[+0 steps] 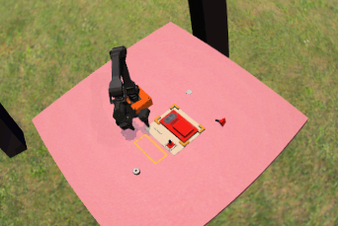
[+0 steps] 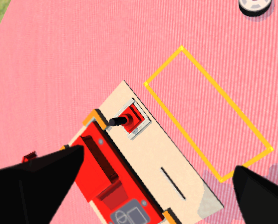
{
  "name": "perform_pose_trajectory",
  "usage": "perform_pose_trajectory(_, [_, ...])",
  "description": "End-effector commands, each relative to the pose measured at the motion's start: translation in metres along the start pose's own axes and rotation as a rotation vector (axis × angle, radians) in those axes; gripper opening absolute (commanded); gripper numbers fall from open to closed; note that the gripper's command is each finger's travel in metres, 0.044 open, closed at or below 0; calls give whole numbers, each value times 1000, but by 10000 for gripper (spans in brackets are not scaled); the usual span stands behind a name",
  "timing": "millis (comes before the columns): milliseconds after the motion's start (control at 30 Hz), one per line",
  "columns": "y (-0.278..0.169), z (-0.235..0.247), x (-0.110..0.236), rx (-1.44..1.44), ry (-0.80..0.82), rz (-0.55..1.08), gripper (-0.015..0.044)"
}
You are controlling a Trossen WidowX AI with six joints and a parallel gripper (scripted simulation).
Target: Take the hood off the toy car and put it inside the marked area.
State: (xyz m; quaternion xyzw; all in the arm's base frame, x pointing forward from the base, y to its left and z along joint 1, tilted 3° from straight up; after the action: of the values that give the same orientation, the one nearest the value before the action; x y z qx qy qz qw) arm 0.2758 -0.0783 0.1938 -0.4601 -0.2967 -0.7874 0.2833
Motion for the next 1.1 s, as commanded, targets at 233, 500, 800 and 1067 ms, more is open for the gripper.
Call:
perform_pose_trajectory(233, [-19, 59, -47, 276, -89, 135, 440])
perform_pose_trajectory(500, [-51, 101, -80, 501, -169, 224, 440])
perform_pose_trajectory(800, [-103, 139, -114, 771, -262, 284, 440])
perform_pose_trajectory(1067, [-127, 152, -125, 882, -296, 316, 440])
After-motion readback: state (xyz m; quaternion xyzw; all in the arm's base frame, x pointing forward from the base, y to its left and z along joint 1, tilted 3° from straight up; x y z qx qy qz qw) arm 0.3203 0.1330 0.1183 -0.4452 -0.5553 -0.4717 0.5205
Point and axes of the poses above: the point midway between the two fingers, 35 mm back from their tips, its own x axis back along the fingers, its own z axis across the jaws, y = z × x, the point moved 2 cm from there along x, back along the fingers, and after that the axes turned 2 degrees about -x, right-handed, at the moved point
